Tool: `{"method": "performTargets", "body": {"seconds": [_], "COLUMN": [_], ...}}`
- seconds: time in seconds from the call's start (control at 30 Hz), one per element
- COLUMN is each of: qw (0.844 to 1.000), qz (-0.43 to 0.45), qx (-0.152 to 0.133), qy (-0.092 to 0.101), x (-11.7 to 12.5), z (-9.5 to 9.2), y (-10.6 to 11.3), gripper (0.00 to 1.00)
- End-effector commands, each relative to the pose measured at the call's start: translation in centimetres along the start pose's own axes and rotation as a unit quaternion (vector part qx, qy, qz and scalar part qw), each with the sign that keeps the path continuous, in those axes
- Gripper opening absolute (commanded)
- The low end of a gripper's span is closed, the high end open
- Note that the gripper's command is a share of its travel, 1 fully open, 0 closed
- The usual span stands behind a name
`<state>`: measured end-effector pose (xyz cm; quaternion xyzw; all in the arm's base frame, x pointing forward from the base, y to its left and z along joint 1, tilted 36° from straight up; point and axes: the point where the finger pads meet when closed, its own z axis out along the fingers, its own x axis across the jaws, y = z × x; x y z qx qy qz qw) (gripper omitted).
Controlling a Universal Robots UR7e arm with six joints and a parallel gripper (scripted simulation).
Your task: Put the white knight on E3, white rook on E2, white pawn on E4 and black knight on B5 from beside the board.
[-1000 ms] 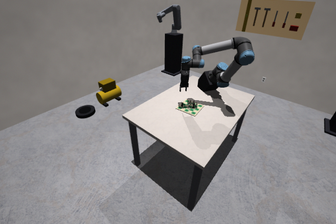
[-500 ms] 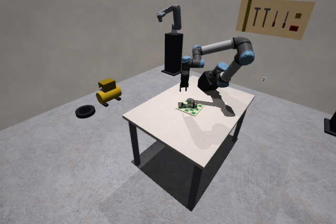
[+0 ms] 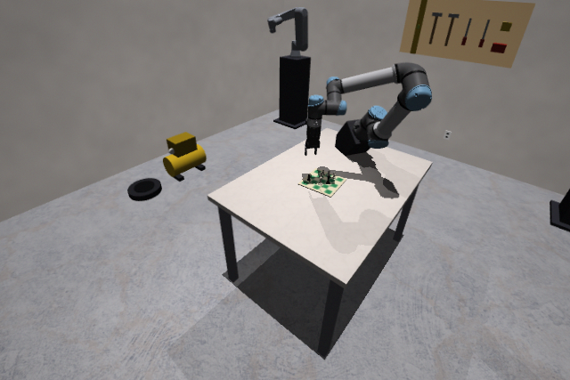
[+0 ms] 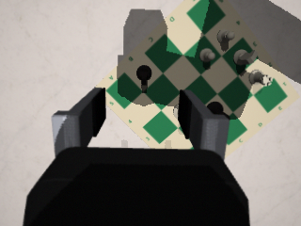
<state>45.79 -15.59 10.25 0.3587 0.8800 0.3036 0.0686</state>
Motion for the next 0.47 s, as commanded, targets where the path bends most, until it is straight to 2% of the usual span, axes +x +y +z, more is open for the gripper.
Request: {"method": "performTargets", "body": {"seconds": [0.0,0.43], "qw": [1.000,1.000], "qz": [0.000,0.000], "qx": [0.000,0.000], "qy": [-0.001,-0.001], "x": [-0.04,-0.04], "z": [-0.05,-0.05], "y": [0.00,0.00], "gripper": [1.00,1.00]}}
